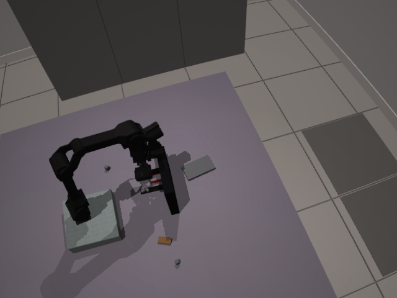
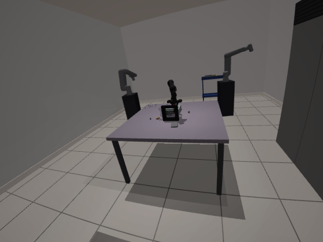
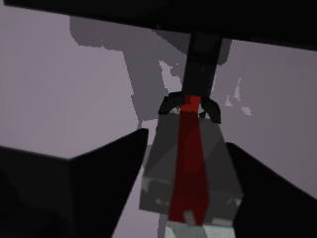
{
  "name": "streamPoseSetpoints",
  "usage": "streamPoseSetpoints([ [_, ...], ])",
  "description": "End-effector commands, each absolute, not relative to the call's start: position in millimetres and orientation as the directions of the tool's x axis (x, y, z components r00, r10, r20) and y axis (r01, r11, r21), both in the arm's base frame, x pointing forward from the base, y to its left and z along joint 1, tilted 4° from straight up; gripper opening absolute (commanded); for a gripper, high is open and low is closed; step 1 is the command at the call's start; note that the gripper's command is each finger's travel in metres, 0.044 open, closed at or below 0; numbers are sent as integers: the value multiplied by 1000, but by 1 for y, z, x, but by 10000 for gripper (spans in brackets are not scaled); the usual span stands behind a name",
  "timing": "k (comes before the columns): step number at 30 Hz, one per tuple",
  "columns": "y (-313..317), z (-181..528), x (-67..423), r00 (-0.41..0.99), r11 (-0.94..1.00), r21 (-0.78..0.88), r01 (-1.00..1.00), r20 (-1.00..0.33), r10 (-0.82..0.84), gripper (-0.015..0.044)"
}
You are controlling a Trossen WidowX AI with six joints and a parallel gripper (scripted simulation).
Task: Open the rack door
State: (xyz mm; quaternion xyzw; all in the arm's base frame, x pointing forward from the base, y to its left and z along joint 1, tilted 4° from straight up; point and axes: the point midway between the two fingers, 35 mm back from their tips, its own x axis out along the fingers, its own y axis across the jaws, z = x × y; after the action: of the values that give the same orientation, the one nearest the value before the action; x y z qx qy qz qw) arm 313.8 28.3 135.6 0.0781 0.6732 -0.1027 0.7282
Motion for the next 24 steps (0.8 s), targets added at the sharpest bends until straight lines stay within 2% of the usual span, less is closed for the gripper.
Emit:
streamPoseSetpoints([
  [1,27,133,312,68,967,-31,251,-996,-50,136],
  [18,27,133,312,68,967,-31,251,-996,-50,23],
  [24,27,133,312,68,983,-37,180,-996,-50,22],
])
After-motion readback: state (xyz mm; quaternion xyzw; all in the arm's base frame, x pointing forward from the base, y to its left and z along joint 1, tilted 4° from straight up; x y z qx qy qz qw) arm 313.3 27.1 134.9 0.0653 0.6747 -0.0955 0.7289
